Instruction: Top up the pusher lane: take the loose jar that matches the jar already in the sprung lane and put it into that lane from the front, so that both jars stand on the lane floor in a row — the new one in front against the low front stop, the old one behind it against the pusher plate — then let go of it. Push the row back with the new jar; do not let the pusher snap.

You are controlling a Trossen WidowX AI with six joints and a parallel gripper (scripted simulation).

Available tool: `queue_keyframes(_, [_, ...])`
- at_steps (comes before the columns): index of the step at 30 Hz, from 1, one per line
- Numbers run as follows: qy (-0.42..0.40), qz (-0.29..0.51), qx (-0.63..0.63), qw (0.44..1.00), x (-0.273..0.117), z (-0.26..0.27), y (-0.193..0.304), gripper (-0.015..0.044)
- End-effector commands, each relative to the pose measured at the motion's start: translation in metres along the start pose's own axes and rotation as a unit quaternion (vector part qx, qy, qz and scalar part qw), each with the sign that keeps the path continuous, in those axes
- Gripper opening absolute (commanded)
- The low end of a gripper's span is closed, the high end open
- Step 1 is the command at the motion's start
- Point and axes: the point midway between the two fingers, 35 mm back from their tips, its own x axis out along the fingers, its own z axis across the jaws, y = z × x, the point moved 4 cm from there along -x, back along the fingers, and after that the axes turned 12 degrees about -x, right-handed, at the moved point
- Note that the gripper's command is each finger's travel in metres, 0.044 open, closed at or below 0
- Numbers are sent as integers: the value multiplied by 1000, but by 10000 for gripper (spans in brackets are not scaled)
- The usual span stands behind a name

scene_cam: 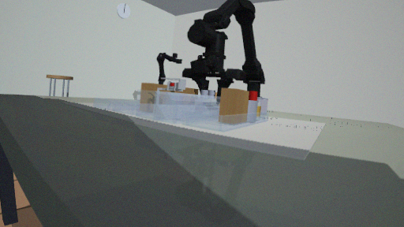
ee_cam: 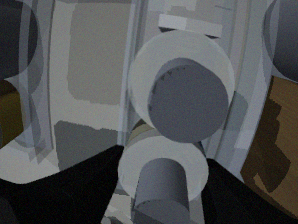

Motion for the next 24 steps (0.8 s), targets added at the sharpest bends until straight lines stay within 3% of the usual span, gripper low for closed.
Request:
queue_keyframes(1, [3, -8, 1, 1000, 0, -1, -3, 0])
queue_keyframes(24, [3, -8, 1, 1000, 2, 0, 1, 0])
